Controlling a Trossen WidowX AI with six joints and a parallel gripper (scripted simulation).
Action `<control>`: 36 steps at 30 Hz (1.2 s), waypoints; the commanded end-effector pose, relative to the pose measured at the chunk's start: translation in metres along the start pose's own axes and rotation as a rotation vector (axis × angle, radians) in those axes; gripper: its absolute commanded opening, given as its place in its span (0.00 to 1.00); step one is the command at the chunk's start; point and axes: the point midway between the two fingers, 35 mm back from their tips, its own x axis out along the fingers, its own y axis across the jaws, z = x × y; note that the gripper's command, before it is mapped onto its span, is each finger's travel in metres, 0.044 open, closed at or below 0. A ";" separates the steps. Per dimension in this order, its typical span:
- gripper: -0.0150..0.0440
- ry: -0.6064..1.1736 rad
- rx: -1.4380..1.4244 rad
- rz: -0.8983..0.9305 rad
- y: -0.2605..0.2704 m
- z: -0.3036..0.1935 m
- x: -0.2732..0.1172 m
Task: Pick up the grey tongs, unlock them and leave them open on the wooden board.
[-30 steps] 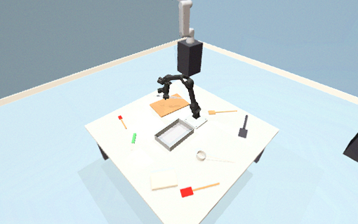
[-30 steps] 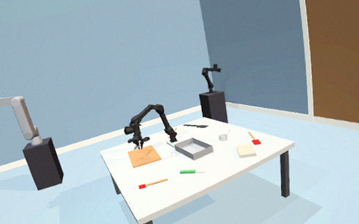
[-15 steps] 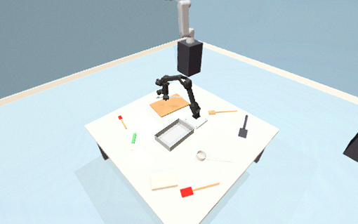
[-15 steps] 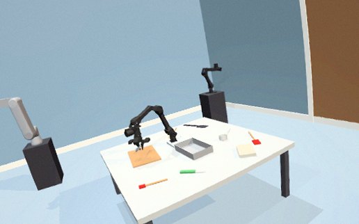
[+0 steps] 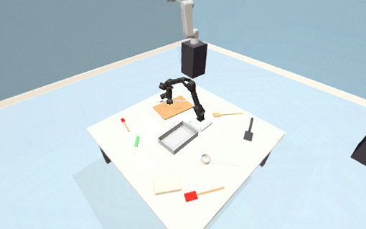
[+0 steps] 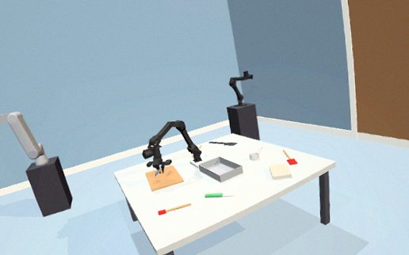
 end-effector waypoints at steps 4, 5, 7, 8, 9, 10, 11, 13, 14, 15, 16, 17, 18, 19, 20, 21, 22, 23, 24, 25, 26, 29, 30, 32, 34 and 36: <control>0.00 0.003 -0.004 -0.003 0.000 -0.001 0.010; 0.00 0.003 -0.004 -0.003 0.000 -0.001 0.011; 0.00 0.003 -0.004 -0.003 0.000 -0.001 0.011; 0.04 0.002 -0.001 0.002 0.000 -0.001 0.009; 0.09 0.002 -0.001 0.002 0.000 -0.001 0.009; 0.13 0.002 -0.001 0.002 0.000 -0.001 0.009; 0.18 0.002 -0.001 0.002 0.000 -0.001 0.009; 0.27 0.002 -0.001 0.002 0.000 -0.001 0.009; 0.31 0.002 -0.001 0.002 0.000 -0.001 0.009; 0.36 0.002 -0.001 0.002 0.000 -0.001 0.009; 0.40 0.002 -0.001 0.002 0.000 -0.001 0.009; 0.44 0.002 -0.001 0.002 0.000 -0.001 0.009; 0.49 0.002 -0.001 0.002 0.000 -0.001 0.009; 0.53 0.002 -0.001 0.002 0.000 -0.001 0.009; 0.58 0.002 -0.001 0.002 0.000 -0.001 0.009; 0.62 0.002 -0.001 0.002 0.000 -0.001 0.009; 0.67 0.002 -0.001 0.002 0.000 -0.001 0.009; 0.71 0.002 -0.001 0.002 0.000 -0.001 0.009; 0.76 0.002 -0.001 0.002 0.000 -0.001 0.009; 0.80 0.002 -0.001 0.002 0.000 -0.001 0.009; 0.85 0.002 -0.001 0.002 0.000 -0.001 0.009; 0.98 0.002 -0.001 0.002 0.000 -0.001 0.009; 1.00 0.002 -0.001 0.002 0.000 -0.001 0.009; 1.00 0.002 -0.001 0.002 0.000 -0.001 0.009; 1.00 0.002 -0.001 0.002 0.009 0.002 0.007; 1.00 0.002 -0.001 0.002 0.028 0.005 0.003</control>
